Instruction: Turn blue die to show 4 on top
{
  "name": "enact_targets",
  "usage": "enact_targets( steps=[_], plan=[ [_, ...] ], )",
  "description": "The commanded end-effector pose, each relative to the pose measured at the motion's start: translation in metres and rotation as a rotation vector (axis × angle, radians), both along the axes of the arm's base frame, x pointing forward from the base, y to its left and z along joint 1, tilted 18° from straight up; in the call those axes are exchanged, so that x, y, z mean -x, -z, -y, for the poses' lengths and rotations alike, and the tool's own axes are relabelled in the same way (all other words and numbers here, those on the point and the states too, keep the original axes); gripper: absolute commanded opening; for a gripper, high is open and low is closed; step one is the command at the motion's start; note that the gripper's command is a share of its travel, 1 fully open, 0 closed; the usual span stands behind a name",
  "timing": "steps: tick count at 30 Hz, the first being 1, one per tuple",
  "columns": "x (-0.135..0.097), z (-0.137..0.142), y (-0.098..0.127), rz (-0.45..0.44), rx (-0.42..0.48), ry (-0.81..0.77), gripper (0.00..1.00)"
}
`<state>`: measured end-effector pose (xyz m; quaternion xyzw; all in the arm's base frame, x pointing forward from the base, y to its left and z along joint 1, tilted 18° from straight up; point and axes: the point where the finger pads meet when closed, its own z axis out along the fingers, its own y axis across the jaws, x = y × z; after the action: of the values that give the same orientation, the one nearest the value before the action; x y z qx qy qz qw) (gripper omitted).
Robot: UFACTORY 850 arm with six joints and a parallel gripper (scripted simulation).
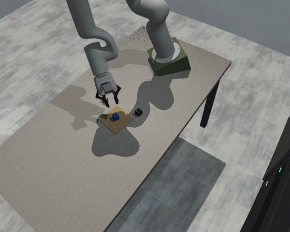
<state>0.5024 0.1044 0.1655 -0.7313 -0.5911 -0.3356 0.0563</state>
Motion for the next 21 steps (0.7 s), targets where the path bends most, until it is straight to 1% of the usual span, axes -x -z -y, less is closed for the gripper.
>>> enact_targets(
  steps=[1, 2, 4, 6, 8, 9, 10, 11, 12, 14, 18, 19, 21],
  plan=[
    [-0.003, -0.009, -0.001, -0.054, 0.157, 0.050, 0.47],
    [-0.004, -0.010, -0.002, -0.059, 0.178, 0.058, 0.47],
    [-0.004, -0.010, -0.002, -0.059, 0.178, 0.058, 0.47],
    [-0.004, -0.015, -0.005, -0.085, 0.277, 0.096, 0.47],
    [-0.004, -0.016, -0.005, -0.089, 0.293, 0.102, 0.47],
    [-0.004, -0.019, -0.005, -0.099, 0.337, 0.118, 0.47],
    [-0.005, -0.020, -0.006, -0.102, 0.352, 0.124, 0.47],
    [-0.007, -0.021, -0.007, -0.104, 0.390, 0.140, 0.47],
    [-0.007, -0.021, -0.007, -0.105, 0.392, 0.141, 0.47],
    [-0.010, -0.022, -0.008, -0.116, 0.439, 0.158, 0.47],
    [-0.006, -0.029, -0.009, -0.166, 0.505, 0.170, 0.47],
    [-0.006, -0.031, -0.010, -0.178, 0.535, 0.180, 0.47],
    [-0.006, -0.031, -0.010, -0.178, 0.535, 0.180, 0.47]
  ],
)
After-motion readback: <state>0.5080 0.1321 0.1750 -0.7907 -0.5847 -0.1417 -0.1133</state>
